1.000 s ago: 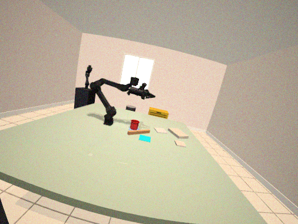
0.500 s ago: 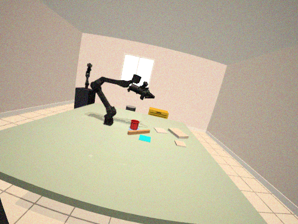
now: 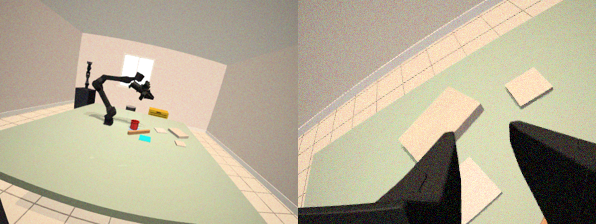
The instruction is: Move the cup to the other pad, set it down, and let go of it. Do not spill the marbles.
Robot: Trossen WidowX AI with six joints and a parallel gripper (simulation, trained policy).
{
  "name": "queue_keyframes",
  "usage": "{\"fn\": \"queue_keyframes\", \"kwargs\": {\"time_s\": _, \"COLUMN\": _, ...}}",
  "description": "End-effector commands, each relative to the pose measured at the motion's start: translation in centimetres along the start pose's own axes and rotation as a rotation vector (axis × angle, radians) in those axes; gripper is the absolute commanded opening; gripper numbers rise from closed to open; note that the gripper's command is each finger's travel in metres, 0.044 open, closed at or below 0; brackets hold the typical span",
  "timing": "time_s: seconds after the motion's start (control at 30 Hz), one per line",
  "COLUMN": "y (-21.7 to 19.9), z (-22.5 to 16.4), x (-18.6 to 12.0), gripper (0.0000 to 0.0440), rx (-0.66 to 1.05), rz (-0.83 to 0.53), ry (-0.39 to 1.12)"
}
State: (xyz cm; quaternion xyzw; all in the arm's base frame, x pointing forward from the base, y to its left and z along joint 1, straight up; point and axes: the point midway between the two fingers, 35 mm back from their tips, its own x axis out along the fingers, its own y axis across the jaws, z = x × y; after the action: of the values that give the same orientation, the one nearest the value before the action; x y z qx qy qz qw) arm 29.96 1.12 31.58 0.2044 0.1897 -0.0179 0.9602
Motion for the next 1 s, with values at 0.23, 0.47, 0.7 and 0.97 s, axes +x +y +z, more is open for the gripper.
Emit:
{"fn": "queue_keyframes", "kwargs": {"time_s": 0.23, "y": 0.4, "z": -1.0, "x": 0.0, "gripper": 0.0127, "rx": 0.144, "rz": -0.043, "ry": 0.14}}
{"fn": "queue_keyframes", "kwargs": {"time_s": 0.47, "y": 0.5, "z": -1.8, "x": 0.0, "gripper": 0.0129, "rx": 0.234, "rz": -0.088, "ry": 0.232}}
{"fn": "queue_keyframes", "kwargs": {"time_s": 0.7, "y": 0.6, "z": -2.8, "x": -0.1, "gripper": 0.0129, "rx": 0.314, "rz": -0.144, "ry": 0.322}}
{"fn": "queue_keyframes", "kwargs": {"time_s": 0.97, "y": 0.4, "z": -4.0, "x": -0.3, "gripper": 0.0125, "rx": 0.389, "rz": -0.221, "ry": 0.421}}
